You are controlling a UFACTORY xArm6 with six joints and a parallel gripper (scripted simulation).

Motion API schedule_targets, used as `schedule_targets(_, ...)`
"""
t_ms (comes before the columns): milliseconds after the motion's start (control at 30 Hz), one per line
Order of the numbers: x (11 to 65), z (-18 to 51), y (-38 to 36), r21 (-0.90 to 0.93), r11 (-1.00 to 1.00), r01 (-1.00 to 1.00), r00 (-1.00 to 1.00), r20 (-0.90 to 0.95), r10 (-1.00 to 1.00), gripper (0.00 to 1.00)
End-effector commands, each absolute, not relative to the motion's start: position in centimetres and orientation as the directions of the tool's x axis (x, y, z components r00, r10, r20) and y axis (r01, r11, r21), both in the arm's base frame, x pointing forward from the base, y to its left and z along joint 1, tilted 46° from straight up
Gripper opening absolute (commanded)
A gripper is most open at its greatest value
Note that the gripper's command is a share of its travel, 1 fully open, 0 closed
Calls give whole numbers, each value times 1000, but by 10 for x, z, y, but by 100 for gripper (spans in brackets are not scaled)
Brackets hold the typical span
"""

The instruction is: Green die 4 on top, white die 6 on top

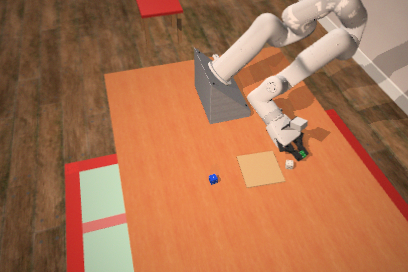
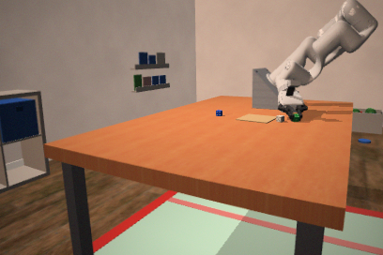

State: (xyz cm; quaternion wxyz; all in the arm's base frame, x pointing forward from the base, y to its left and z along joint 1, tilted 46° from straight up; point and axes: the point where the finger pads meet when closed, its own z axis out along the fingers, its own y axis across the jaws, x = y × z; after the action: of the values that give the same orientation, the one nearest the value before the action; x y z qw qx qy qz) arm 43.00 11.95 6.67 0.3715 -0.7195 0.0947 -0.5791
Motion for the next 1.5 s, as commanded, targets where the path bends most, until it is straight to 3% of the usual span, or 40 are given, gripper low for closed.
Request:
schedule_targets(0,430,67,119,-644,-706,294,310,763,-567,21)
schedule_targets(800,430,67,119,-644,-706,294,310,763,-567,21)
schedule_targets(1300,430,67,119,-644,-706,294,310,763,-567,42)
schedule_targets(1467,430,67,119,-644,-706,294,310,763,-567,42)
